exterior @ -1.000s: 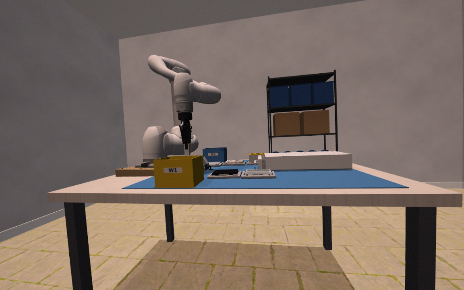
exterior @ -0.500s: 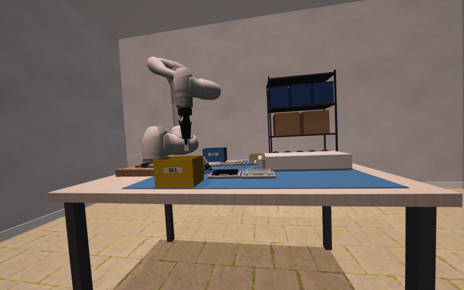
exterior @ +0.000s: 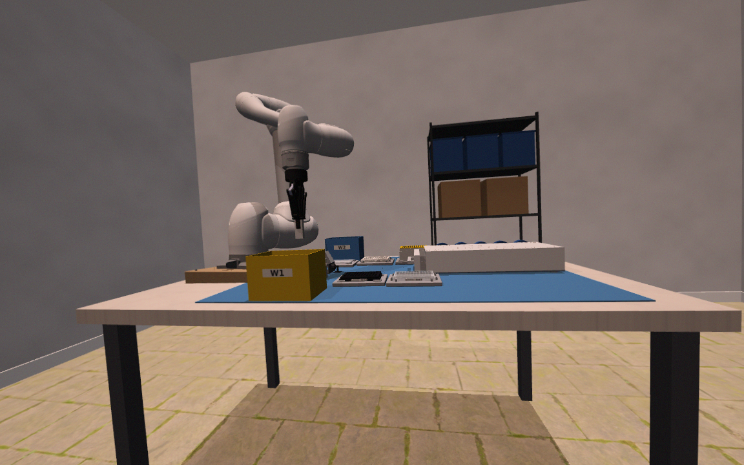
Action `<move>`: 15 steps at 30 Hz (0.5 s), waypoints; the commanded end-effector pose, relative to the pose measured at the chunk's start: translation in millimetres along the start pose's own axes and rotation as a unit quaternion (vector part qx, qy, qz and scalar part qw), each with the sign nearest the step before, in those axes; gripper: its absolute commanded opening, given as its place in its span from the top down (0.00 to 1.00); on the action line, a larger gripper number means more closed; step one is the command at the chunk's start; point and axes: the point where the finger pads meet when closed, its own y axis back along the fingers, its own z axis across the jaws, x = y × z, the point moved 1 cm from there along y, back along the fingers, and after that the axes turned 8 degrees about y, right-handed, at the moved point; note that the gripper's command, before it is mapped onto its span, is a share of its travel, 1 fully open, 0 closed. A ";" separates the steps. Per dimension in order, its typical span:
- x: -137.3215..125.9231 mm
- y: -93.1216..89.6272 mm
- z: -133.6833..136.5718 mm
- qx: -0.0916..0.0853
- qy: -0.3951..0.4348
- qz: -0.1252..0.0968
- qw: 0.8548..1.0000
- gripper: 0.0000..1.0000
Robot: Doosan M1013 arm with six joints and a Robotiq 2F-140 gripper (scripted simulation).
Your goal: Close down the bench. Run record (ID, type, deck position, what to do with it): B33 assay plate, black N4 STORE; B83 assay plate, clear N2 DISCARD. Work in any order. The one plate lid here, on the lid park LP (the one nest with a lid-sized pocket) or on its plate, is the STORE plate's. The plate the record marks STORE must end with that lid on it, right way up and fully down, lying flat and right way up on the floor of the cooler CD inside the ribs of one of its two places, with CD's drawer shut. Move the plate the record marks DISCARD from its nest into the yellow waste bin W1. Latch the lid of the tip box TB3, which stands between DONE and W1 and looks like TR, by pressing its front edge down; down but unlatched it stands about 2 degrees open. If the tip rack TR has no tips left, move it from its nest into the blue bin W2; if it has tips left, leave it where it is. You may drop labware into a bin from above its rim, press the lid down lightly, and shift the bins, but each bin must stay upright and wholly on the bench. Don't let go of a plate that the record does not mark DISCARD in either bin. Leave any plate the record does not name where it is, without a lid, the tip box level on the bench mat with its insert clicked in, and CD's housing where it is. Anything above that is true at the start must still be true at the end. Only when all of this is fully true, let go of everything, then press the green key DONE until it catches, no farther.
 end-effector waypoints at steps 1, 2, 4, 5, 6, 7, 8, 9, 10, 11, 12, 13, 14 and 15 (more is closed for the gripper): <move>0.0 0.0 0.0 0.000 0.000 0.000 1.000 1.00; 3.9 -0.4 -1.0 0.000 -0.017 0.000 1.000 0.13; 7.7 -0.8 -1.9 0.000 -0.026 0.000 1.000 0.13; 7.7 -0.8 -1.9 0.000 -0.026 0.000 1.000 0.13; 11.6 -1.3 -2.8 0.000 -0.026 0.000 1.000 0.13; 15.4 -1.7 -3.8 0.000 -0.026 0.000 1.000 0.13; 19.3 -2.2 -4.7 0.000 -0.026 0.000 1.000 0.13; 23.2 -2.6 -5.7 0.000 -0.026 0.000 1.000 0.13; 27.0 -3.1 -6.6 0.000 -0.026 0.000 1.000 0.13; 30.9 -3.5 -7.6 0.000 -0.026 0.000 1.000 0.13; 34.8 -3.9 -8.5 0.000 -0.026 0.000 1.000 0.13; 38.6 -4.4 -9.4 0.000 -0.026 0.000 1.000 0.13; 42.5 -4.8 -10.4 0.000 -0.026 0.000 1.000 0.13; 46.3 -5.3 -11.3 0.000 -0.026 0.000 1.000 0.13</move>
